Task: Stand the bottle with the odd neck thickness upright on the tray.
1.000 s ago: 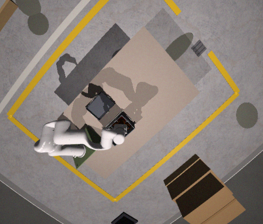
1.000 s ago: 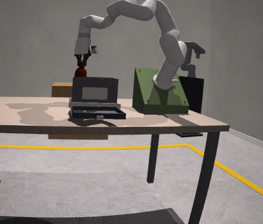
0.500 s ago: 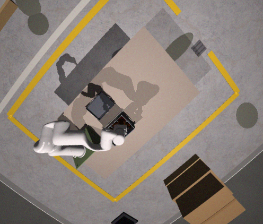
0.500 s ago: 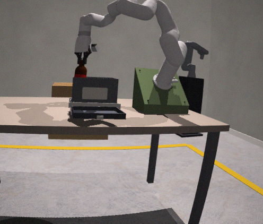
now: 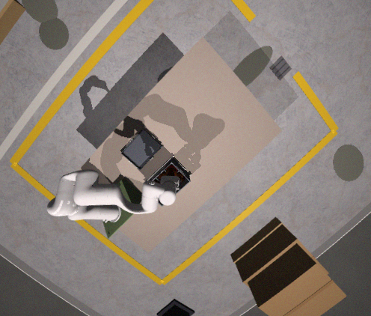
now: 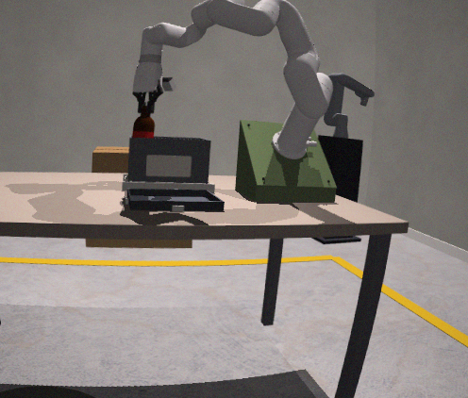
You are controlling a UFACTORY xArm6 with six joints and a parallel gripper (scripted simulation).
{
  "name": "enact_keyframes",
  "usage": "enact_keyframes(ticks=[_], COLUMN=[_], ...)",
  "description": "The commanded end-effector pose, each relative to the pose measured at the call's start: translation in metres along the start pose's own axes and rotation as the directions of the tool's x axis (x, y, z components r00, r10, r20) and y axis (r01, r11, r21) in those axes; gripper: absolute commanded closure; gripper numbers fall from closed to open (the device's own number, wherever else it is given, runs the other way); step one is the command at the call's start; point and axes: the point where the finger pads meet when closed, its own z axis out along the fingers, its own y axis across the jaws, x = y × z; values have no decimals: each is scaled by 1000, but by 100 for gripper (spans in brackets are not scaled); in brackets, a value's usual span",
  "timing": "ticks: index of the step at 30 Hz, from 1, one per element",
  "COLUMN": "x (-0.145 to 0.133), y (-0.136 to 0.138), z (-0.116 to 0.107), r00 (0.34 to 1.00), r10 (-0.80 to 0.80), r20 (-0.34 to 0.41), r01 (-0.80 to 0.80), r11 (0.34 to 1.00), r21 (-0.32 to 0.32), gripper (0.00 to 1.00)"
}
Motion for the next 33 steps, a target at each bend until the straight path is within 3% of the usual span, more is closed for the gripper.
enact_keyframes(ticks=[1, 33], x=[-1, -1], y=[-1, -1], z=[-2, -14], r00=[1000, 1000], r10=[-1, -1], r20=[1, 1], r01=[1, 1], r11=[1000, 1000], r21=[5, 5], gripper=[100, 100])
